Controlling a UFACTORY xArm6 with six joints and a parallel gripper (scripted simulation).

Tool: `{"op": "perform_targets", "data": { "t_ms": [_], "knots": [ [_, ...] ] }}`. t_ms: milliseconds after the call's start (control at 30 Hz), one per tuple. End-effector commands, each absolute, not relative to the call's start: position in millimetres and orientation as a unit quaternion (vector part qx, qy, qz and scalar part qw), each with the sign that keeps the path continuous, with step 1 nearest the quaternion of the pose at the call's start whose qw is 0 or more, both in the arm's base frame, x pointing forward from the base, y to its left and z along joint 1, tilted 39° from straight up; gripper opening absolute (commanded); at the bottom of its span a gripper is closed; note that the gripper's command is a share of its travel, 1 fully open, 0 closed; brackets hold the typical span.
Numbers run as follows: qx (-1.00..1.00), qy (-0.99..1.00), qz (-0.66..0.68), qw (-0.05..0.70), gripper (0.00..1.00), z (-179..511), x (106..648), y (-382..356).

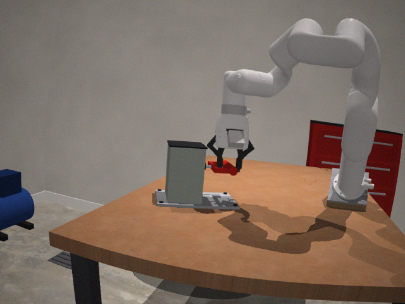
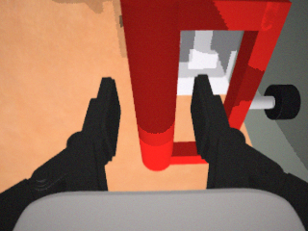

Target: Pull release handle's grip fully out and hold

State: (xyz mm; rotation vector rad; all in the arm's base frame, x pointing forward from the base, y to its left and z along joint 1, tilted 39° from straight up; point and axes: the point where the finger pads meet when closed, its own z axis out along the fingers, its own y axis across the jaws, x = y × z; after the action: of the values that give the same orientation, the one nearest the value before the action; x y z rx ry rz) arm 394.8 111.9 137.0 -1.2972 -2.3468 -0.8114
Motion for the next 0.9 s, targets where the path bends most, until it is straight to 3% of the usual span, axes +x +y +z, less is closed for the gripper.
{"op": "perform_targets", "data": {
  "t_ms": [0,867],
  "knots": [
    [-0.456,-0.826,-0.286,0.168,0.53,135.5,395.8,113.4],
    [-0.456,-0.826,-0.286,0.168,0.53,130.8,395.7,117.1]
  ]
}}
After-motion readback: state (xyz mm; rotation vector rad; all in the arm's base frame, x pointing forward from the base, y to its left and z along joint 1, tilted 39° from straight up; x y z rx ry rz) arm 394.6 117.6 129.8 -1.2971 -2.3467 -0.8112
